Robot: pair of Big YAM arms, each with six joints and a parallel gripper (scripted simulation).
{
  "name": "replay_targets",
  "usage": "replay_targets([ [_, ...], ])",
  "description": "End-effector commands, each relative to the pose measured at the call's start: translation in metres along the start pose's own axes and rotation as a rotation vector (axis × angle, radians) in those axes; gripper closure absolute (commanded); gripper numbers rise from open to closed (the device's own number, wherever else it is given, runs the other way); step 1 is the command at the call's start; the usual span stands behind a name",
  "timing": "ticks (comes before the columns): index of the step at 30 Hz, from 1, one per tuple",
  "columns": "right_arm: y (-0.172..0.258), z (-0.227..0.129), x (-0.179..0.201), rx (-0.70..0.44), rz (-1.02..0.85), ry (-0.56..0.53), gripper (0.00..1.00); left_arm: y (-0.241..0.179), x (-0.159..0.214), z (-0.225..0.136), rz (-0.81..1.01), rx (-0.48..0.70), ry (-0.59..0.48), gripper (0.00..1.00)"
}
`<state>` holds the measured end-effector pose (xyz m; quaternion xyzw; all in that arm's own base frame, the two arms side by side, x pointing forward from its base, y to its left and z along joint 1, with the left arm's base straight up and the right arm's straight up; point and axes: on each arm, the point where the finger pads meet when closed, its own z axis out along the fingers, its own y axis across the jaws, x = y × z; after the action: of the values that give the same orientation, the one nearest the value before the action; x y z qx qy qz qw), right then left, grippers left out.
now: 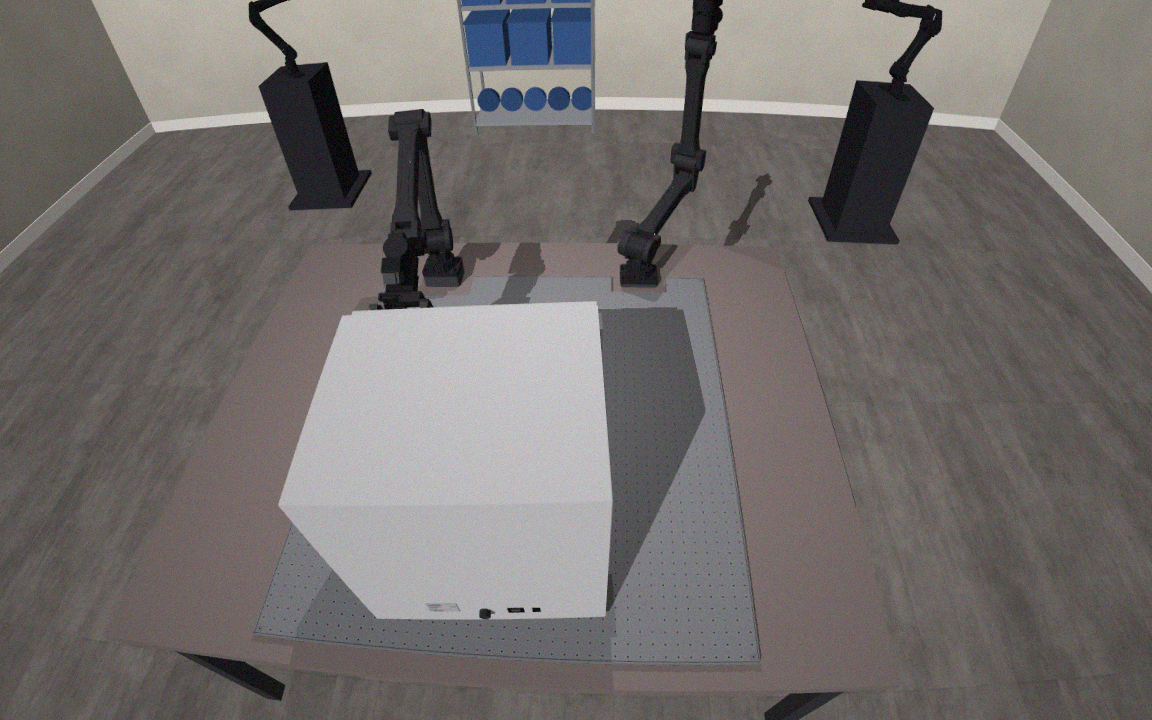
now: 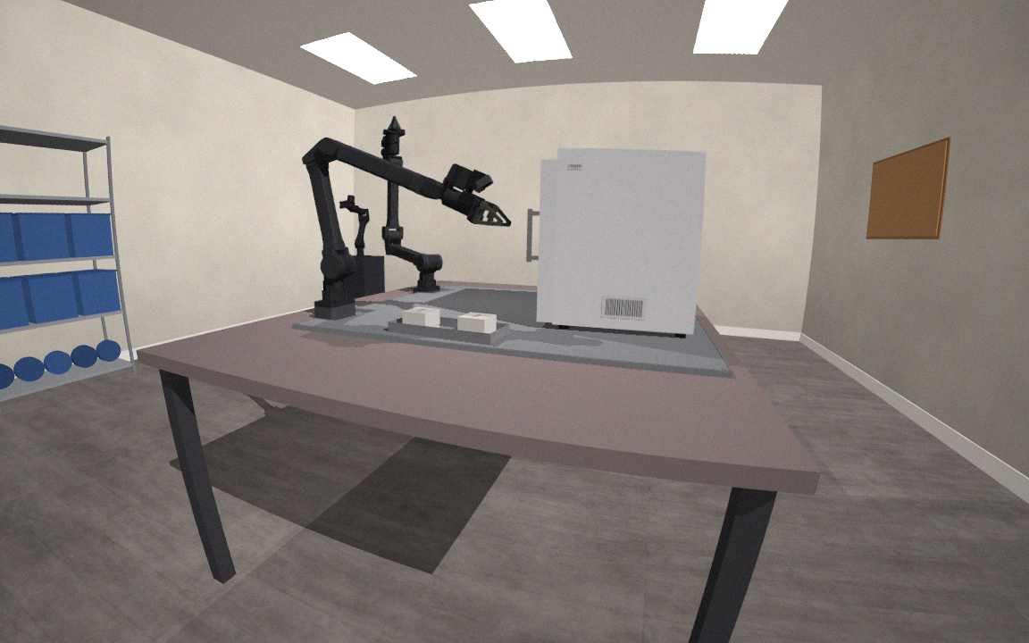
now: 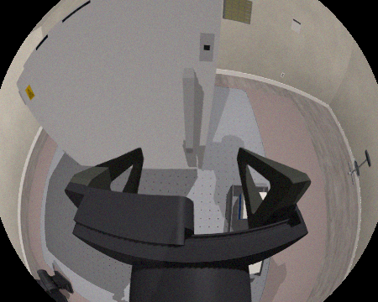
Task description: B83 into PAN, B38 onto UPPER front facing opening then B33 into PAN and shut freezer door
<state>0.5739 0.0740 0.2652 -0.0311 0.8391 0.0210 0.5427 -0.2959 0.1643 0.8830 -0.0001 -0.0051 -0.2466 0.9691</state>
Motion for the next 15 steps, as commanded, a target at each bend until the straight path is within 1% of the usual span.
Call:
replay_targets([
  [1,0.007,-0.01,-0.001,-0.007,0.004,0.002,0.0,0.001,0.013,0.001,-0.013,-0.002,0.037,1.0],
  [4,0.007,0.001,0.015,-0.006,0.001,0.036,0.0,0.001,0.013,0.001,-0.013,-0.002,0.037,1.0],
  [15,0.007,-0.002,0.01,-0.006,0.002,0.026,0.0,0.001,0.013,0.001,-0.013,-0.002,0.037,1.0],
])
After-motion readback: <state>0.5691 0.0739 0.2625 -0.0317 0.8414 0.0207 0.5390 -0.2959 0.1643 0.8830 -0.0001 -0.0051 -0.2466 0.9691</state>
